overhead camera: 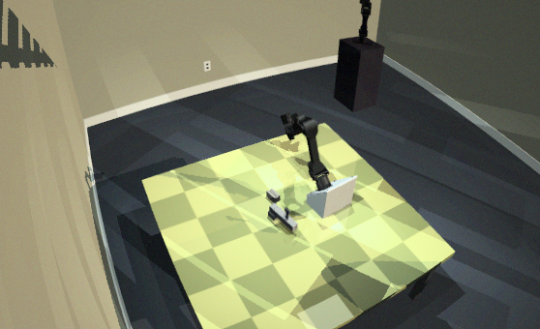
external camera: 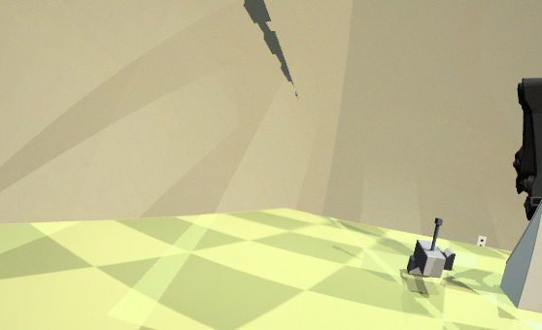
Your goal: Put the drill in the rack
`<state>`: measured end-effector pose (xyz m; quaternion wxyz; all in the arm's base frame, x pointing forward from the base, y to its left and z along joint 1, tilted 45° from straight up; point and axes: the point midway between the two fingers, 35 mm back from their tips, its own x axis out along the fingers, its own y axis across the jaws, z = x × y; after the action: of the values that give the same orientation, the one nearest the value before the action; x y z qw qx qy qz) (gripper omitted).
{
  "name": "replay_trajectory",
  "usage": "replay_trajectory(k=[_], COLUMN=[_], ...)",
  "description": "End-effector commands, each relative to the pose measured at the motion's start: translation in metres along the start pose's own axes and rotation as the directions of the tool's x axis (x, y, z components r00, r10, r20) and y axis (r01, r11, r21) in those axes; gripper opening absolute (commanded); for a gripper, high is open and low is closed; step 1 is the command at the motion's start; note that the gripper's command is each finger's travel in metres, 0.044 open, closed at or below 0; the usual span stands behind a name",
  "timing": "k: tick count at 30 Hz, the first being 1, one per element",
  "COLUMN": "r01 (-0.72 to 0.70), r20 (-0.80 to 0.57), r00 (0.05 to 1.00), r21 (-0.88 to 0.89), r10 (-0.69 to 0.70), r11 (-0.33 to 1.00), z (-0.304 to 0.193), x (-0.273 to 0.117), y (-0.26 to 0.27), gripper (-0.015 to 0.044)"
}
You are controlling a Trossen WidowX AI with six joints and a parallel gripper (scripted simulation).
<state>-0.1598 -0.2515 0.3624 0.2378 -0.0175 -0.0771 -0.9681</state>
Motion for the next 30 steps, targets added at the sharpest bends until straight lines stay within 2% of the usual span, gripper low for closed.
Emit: replay_trajectory(k=[1,10,15,23,30], r01=[0.000,-0.016,-0.195,-0.568,-0.804], r20=[0.000,-0.009,-0.113,-0.340,-0.515], r00=[1.000,1.000,0.976,0.799,0.575], r21=[0.000,-0.006,-0.064,-0.160,-0.210], r10=[0.000,0.016,0.187,0.495,0.636], r11=[1.000,1.000,0.979,0.807,0.557], z=[0.000,-0.003,-0.032,-0.095,-0.143], x=[0.000,-0.001,-0.025,-0.116,-0.219], y=[0.000,0.005,0.057,0.147,0.181], gripper=[0.0374,0.0138,0.0006,0.0000,0.0000])
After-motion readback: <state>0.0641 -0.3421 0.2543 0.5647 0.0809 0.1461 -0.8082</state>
